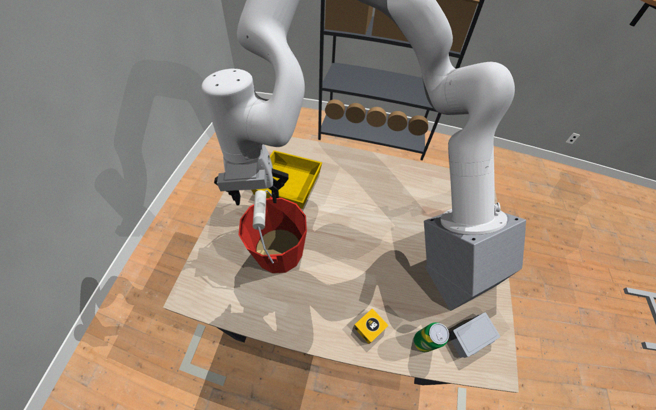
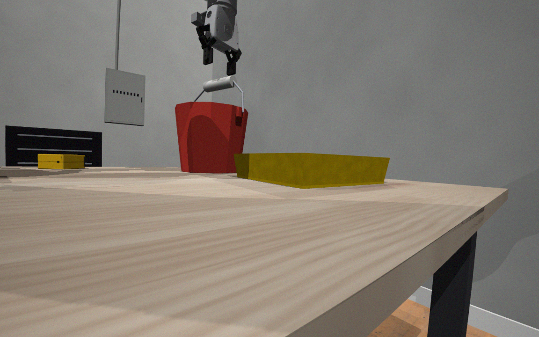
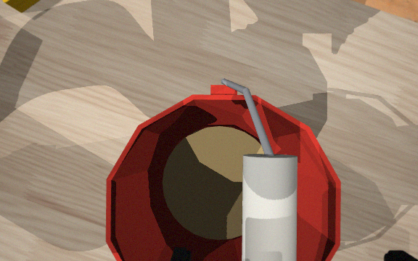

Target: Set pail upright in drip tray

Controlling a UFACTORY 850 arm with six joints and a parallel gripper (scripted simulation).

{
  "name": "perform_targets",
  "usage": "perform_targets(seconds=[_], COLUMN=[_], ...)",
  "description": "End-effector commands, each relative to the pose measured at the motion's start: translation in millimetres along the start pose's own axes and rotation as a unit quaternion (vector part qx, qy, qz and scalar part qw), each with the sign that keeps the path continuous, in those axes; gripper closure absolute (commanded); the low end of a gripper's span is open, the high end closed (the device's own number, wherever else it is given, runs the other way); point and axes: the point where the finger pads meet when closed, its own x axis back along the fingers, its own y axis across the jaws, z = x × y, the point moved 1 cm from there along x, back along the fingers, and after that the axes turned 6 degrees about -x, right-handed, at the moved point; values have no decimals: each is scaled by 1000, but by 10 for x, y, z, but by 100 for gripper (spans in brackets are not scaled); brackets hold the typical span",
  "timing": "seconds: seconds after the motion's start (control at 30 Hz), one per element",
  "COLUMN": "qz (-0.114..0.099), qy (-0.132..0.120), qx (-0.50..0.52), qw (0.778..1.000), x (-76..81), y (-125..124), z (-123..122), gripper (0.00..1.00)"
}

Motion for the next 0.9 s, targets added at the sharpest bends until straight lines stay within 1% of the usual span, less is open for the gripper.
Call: perform_targets(seconds=[0.0,0.27,0.33,0.67,0.87], qz=[-1,-1,-1,-1,-1], qy=[0,0,0,0,0], qx=[0,0,0,0,0], qw=[1000,1000,1000,1000,1000], x=[-100,-292,-292,-458,-497], y=[5,4,4,2,2], z=[1,2,2,2,2], gripper=[0,0,0,0,0])
